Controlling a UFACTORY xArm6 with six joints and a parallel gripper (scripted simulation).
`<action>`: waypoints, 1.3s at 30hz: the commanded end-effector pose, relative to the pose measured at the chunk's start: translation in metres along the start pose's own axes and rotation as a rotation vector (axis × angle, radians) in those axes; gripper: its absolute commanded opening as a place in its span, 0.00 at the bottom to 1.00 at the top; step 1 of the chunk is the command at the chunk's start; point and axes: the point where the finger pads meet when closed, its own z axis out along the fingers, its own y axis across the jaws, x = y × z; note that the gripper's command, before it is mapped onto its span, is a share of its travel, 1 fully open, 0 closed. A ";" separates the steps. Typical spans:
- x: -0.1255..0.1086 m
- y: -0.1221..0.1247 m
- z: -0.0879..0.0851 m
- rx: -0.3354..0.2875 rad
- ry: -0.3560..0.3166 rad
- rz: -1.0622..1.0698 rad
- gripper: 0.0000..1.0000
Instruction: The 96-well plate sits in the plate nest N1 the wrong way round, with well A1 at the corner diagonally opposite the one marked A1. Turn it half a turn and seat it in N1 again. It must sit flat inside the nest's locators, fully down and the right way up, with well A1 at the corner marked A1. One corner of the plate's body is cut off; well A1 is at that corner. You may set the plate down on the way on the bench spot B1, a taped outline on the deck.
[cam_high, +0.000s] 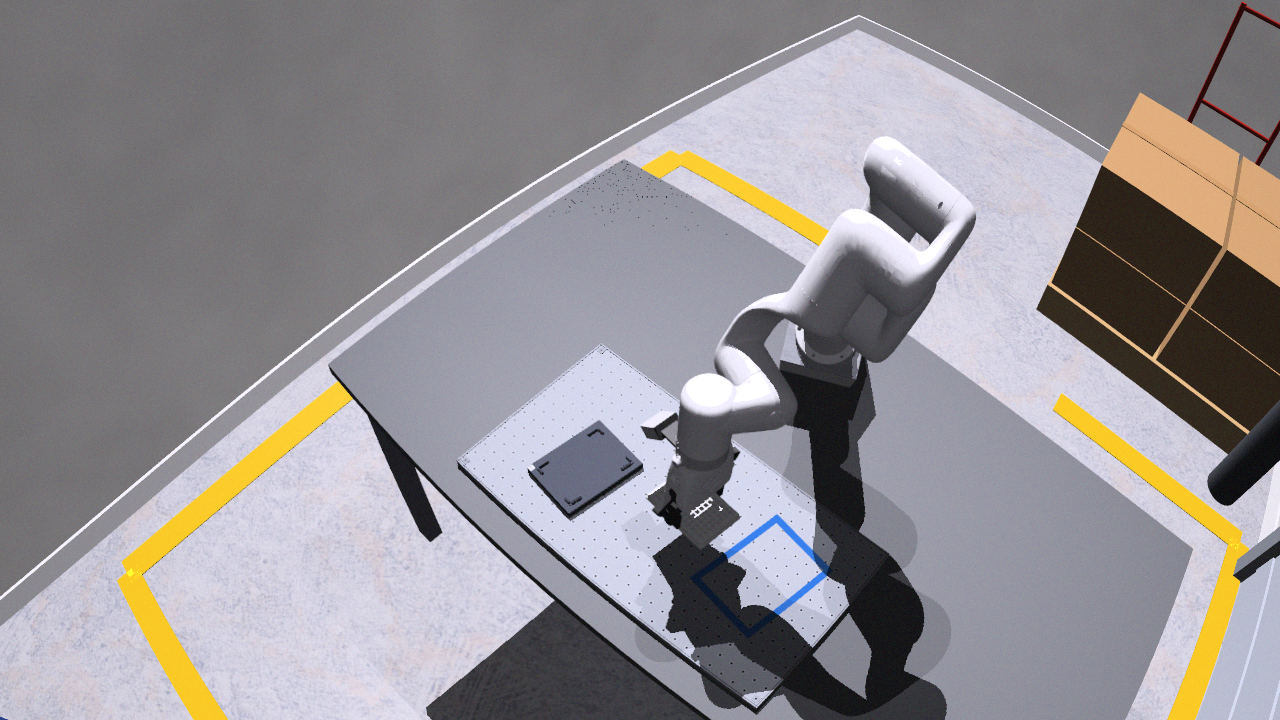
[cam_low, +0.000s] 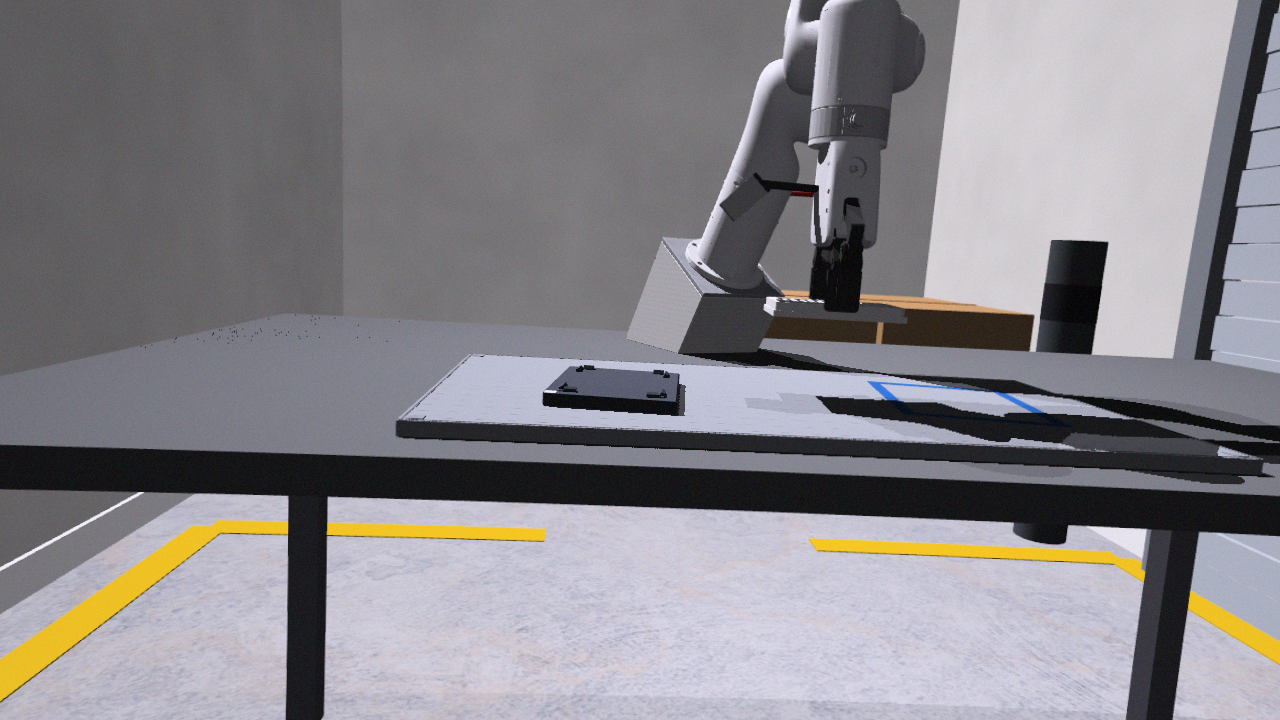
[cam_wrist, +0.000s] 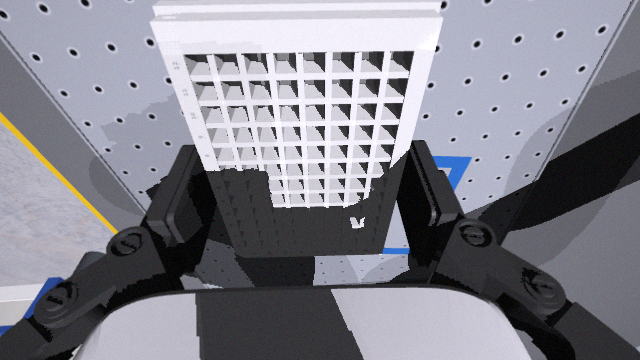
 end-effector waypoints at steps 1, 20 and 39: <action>0.015 -0.005 -0.001 -0.001 0.002 0.153 0.00; 0.067 -0.017 -0.003 0.000 0.003 0.686 0.00; 0.122 -0.030 -0.005 0.001 0.004 1.253 0.00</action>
